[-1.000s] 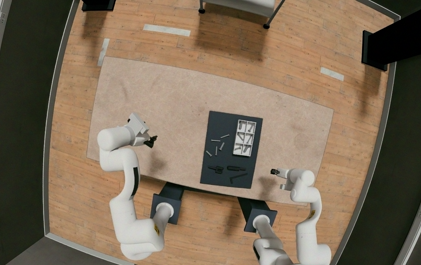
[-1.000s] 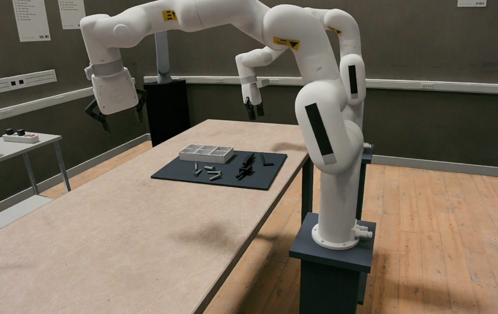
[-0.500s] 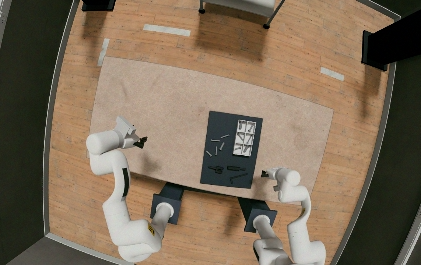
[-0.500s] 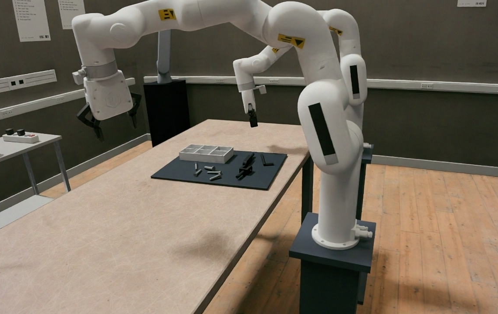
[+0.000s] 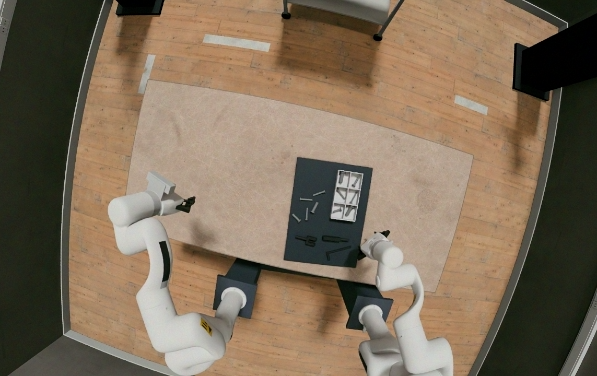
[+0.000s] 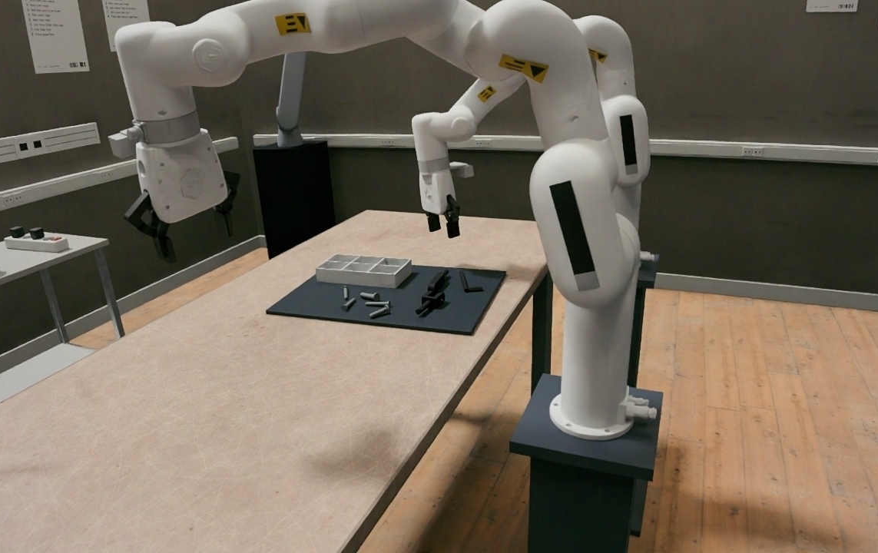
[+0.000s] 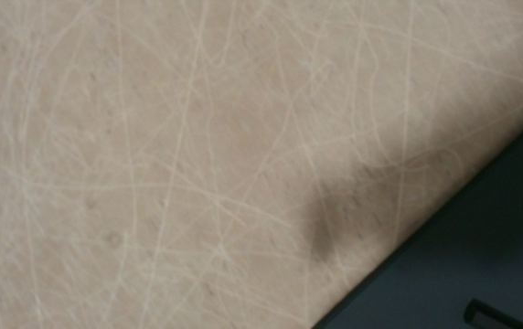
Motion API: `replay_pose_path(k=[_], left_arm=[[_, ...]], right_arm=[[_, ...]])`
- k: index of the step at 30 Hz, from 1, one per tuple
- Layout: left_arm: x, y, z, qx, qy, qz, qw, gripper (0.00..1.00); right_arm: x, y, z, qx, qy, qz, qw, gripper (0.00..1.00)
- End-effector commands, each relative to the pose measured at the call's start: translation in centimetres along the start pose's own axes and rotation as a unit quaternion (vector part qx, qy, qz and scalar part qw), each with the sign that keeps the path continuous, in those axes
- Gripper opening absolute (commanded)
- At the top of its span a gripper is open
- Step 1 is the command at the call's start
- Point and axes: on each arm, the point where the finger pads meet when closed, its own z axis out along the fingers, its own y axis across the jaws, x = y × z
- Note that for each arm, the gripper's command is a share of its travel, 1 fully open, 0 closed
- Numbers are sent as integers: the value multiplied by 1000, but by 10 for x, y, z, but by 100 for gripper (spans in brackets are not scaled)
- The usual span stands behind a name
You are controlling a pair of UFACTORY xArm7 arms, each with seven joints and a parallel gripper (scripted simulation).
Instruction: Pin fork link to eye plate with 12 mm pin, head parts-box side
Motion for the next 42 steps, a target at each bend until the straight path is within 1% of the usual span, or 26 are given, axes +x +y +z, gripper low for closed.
replay_pose_path(k=[1,4,7,10,15,17,18,21,32,34,35,42], left_arm=[[-14,-13,-5,6,2,-27,1000,100],[-21,-19,-6,8,2,-39,999,100],[-30,-26,-8,11,1,-55,998,100],[-39,-32,-10,13,1,-70,997,100],[-54,-43,-13,17,1,-96,995,100],[-54,-43,-13,17,1,-96,995,100],[-63,-49,-14,19,1,-112,994,100],[-70,-54,-16,21,1,-124,992,100],[-106,-74,-21,30,1,-182,983,100],[-106,-74,-21,30,1,-182,983,100],[-115,-79,-23,32,1,-197,980,100],[-138,-89,-26,37,1,-231,972,100]], right_arm=[[-15,16,6,13,-13,-101,995,100],[-22,25,9,19,-16,-149,989,100],[-29,36,13,27,-19,-201,979,100],[-35,47,16,34,-22,-253,967,100],[-45,65,21,44,-25,-333,942,100],[-45,65,21,44,-25,-333,942,100],[-46,67,22,46,-26,-341,938,100],[-47,69,22,47,-26,-350,935,100],[-47,69,22,47,-26,-350,935,100],[-47,69,22,47,-26,-350,935,100],[-47,69,22,47,-26,-350,935,100],[-47,69,22,47,-26,-350,935,100]])
